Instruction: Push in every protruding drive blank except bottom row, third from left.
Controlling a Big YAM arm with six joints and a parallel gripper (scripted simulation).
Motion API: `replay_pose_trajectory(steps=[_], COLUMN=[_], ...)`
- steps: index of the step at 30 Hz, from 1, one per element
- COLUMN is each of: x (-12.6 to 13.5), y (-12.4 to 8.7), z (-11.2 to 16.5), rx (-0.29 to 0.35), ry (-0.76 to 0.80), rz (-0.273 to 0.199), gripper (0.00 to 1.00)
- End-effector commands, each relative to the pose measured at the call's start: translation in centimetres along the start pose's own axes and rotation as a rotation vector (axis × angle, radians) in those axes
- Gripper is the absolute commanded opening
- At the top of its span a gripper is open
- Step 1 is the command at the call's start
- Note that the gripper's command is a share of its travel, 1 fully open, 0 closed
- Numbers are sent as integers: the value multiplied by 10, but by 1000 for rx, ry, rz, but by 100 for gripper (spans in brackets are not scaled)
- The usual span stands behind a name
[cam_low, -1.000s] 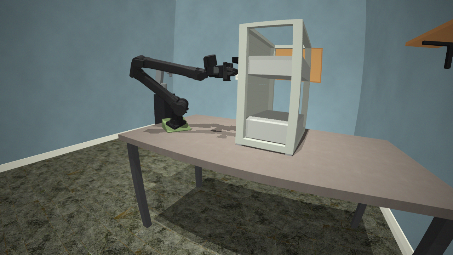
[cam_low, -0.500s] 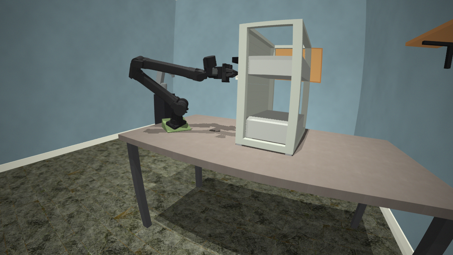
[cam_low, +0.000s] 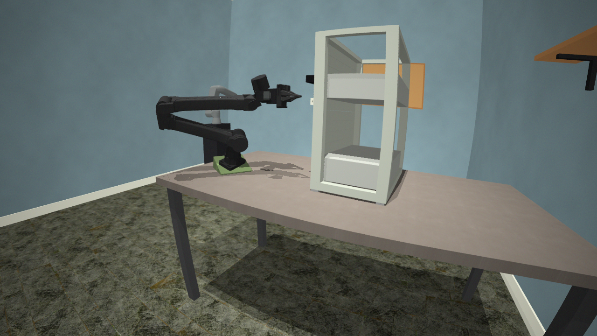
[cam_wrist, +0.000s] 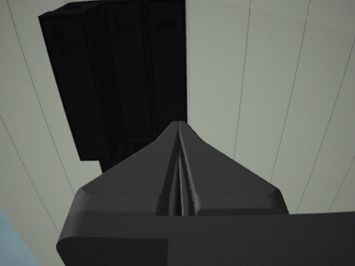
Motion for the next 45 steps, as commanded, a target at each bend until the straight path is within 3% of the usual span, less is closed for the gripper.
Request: replay_pose_trajectory(steps=[1, 14, 24, 25, 27, 30, 35, 45], x=[6, 40, 90, 91, 67, 67, 93, 93], y=[-10, -8, -18, -19, -25, -25, -15, 10], z=[2, 2, 8, 8, 17, 17, 6, 8], rx=[9, -2, 0, 0, 17, 17, -18, -10], ry=[-21, 12, 11, 11, -43, -43, 3, 2], rz=[-21, -40, -23, -22, -6, -6, -28, -26], gripper=[0, 0, 0, 0, 0, 0, 0, 0])
Point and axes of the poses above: the point where the finger pads meet when closed, its own y axis out along the fingers, its own x axis across the jaws, z = x × y, the point moved 5 cm from there along -y, back along the fingers, and after that the axes turned 8 degrees about y, right-handed, at the moved point
